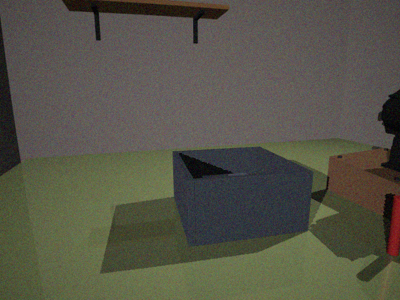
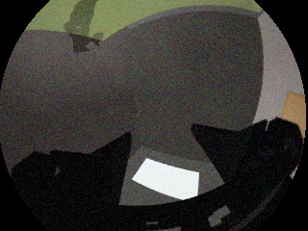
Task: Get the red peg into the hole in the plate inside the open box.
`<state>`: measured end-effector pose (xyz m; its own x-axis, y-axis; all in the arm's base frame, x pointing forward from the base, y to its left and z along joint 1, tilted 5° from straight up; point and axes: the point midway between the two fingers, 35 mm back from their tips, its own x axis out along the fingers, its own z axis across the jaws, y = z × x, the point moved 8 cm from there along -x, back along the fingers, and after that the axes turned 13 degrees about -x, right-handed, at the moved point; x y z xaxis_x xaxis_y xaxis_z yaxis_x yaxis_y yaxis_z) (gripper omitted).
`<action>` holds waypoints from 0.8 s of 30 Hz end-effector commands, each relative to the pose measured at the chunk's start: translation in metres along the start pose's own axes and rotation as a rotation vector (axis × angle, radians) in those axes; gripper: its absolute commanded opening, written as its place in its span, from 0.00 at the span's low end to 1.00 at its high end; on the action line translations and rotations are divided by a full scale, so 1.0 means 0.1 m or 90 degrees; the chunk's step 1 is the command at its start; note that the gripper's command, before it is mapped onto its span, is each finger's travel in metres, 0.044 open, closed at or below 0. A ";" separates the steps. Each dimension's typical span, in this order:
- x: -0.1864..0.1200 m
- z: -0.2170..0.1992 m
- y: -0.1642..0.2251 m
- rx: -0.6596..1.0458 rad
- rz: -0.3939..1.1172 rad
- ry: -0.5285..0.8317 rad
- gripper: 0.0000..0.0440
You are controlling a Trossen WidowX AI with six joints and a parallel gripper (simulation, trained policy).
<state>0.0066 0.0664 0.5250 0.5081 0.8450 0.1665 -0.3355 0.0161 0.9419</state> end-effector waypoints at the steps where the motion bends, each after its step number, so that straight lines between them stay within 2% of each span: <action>1: 0.00 0.02 -0.01 0.020 -0.001 -0.009 0.94; 3: 0.01 0.06 -0.04 0.062 -0.003 -0.025 1.00; 24: 0.07 0.50 -0.48 0.502 -0.026 -0.172 1.00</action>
<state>0.0574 0.0483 0.5008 0.6896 0.7148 0.1166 0.2209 -0.3609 0.9061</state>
